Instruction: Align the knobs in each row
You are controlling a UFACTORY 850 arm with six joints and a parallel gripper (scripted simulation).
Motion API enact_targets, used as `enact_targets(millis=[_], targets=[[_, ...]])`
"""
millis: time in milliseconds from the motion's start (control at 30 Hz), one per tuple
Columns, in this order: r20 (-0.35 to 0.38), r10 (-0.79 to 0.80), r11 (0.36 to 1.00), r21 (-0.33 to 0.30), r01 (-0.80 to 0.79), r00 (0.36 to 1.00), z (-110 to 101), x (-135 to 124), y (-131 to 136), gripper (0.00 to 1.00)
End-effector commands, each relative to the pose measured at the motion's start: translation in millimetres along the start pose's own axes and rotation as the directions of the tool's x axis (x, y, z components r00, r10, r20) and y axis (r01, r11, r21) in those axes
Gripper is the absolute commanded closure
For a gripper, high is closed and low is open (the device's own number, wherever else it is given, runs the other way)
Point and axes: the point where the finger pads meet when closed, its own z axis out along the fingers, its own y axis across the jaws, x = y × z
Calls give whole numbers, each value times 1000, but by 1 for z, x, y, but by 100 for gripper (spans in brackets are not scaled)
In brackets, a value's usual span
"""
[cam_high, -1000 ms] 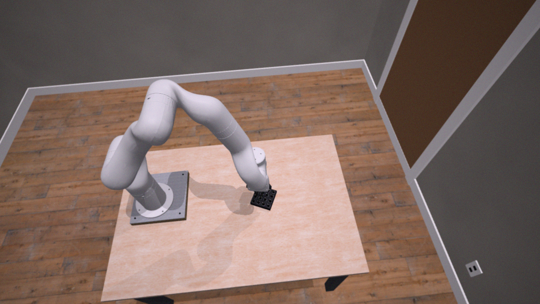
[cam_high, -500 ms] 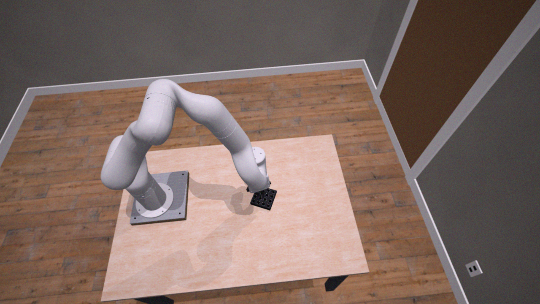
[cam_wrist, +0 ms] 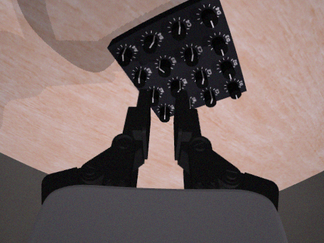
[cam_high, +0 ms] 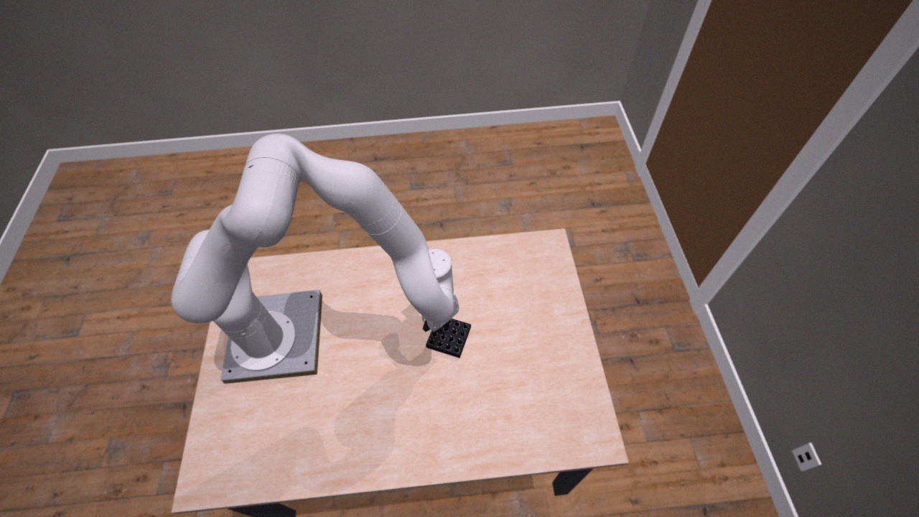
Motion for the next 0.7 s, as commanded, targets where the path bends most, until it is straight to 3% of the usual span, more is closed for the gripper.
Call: enact_targets(millis=[0,333,667], targets=[[-19,-154,988,-18,153,988,-2,-1,1,81],[-14,-367,930,-22,367,930,-3,-1,1,81],[-13,-403,915,-22,403,915,-3,-1,1,81]])
